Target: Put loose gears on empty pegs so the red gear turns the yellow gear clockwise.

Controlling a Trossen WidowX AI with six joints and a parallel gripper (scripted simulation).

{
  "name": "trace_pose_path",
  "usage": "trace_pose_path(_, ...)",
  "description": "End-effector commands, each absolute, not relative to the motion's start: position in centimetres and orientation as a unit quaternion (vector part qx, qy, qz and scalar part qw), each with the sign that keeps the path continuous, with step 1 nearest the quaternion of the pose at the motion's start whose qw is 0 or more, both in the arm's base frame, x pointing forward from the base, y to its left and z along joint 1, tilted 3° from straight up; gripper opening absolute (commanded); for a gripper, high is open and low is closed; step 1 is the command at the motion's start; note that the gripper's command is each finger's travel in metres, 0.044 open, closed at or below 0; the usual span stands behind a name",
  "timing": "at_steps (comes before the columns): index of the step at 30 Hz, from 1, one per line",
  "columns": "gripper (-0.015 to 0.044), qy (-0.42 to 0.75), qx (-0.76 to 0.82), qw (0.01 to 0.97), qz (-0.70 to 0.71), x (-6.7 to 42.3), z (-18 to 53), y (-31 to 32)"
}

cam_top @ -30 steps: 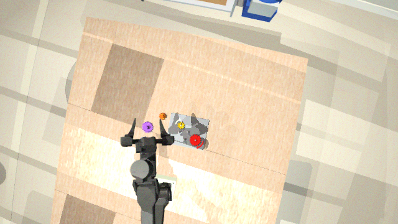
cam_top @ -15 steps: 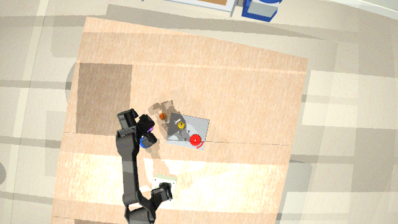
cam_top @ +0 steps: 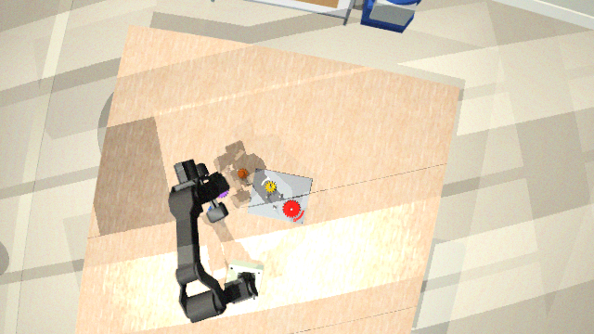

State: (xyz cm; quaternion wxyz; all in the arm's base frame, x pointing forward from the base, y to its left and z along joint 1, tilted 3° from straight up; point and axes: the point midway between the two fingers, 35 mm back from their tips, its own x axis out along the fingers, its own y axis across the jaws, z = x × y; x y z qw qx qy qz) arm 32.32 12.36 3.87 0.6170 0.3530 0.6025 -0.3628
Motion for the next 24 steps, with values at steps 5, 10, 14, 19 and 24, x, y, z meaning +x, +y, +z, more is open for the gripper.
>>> trace_pose_path(5,0.0440,0.603,0.349,0.615,-0.369,32.1,2.6,12.2)
trace_pose_path(10,0.0440,0.603,0.349,0.615,-0.369,32.1,1.8,12.2)
trace_pose_path(14,0.0440,0.603,0.349,0.615,-0.369,32.1,1.2,12.2)
trace_pose_path(19,0.0440,0.603,0.349,0.615,-0.369,32.1,0.5,12.1)
trace_pose_path(24,0.0440,0.603,0.349,0.615,-0.369,32.1,0.4,12.1)
